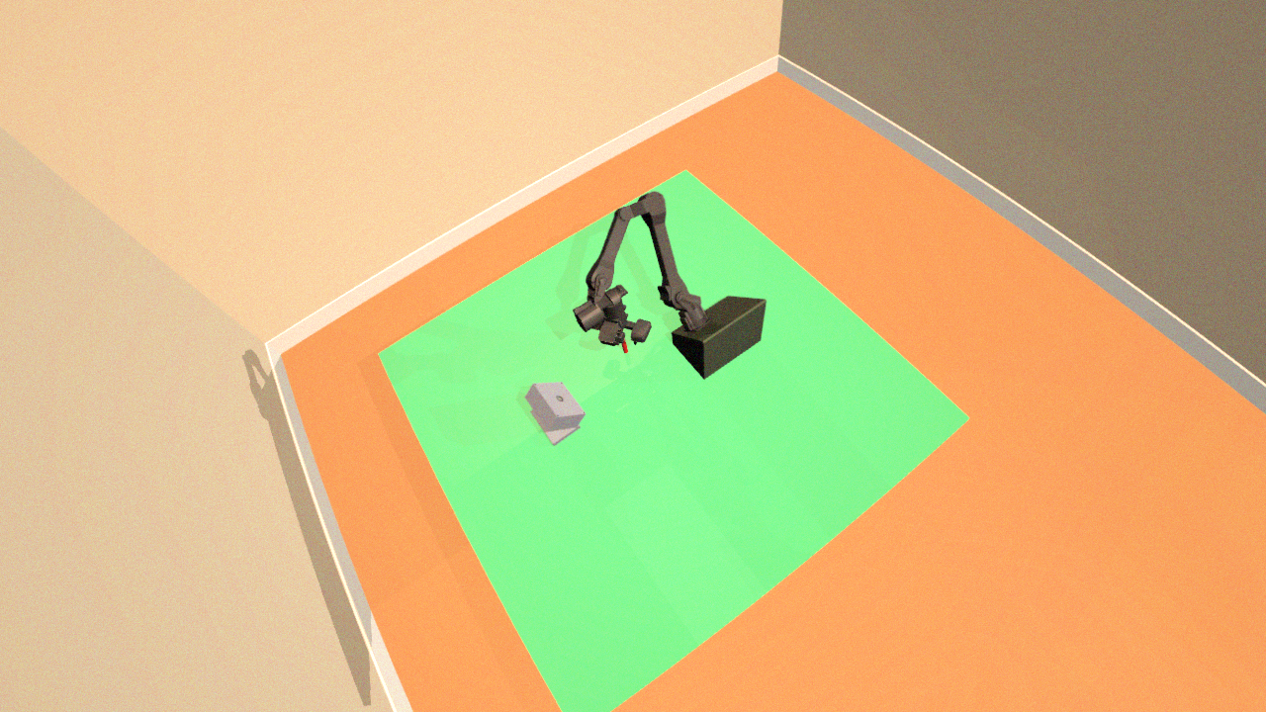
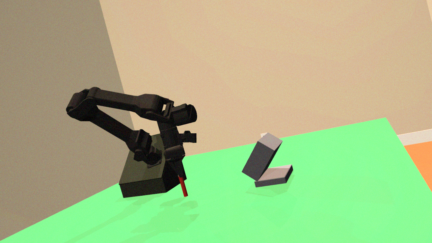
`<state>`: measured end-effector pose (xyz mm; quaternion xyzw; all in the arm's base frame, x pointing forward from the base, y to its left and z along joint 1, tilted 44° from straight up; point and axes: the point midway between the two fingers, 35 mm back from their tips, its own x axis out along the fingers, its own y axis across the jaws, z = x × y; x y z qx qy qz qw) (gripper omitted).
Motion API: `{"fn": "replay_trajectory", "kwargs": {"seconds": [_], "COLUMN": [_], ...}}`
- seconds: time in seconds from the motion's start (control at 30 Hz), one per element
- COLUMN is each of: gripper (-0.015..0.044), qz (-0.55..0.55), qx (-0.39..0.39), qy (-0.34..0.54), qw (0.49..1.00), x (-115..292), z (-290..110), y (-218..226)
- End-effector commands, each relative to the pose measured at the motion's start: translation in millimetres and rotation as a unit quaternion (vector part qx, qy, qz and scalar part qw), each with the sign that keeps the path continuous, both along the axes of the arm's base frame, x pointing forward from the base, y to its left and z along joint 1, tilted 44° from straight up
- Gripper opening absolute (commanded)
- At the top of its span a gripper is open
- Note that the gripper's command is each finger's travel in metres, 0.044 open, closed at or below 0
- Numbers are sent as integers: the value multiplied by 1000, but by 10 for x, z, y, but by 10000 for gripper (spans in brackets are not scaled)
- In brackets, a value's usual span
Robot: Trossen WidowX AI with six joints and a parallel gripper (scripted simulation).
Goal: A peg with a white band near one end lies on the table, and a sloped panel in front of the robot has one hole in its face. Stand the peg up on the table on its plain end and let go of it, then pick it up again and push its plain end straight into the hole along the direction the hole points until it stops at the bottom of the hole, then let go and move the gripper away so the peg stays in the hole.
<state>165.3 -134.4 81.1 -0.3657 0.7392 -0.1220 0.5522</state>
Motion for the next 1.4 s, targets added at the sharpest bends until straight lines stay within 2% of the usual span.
{"fn": "replay_trajectory", "kwargs": {"seconds": [0.0, 0.7, 1.2, 1.37], "gripper": [440, 440, 46, 13], "qz": [1, 1, 0, 0], "qx": [-1, -5, -4, -4], "qy": [5, 6, 1, 1], "qw": [1000, 1000, 1000, 1000], "x": [-26, -94, -72, -72], "z": [-57, -257, -233, -233], "y": [-42, -253, -241, -241]}}
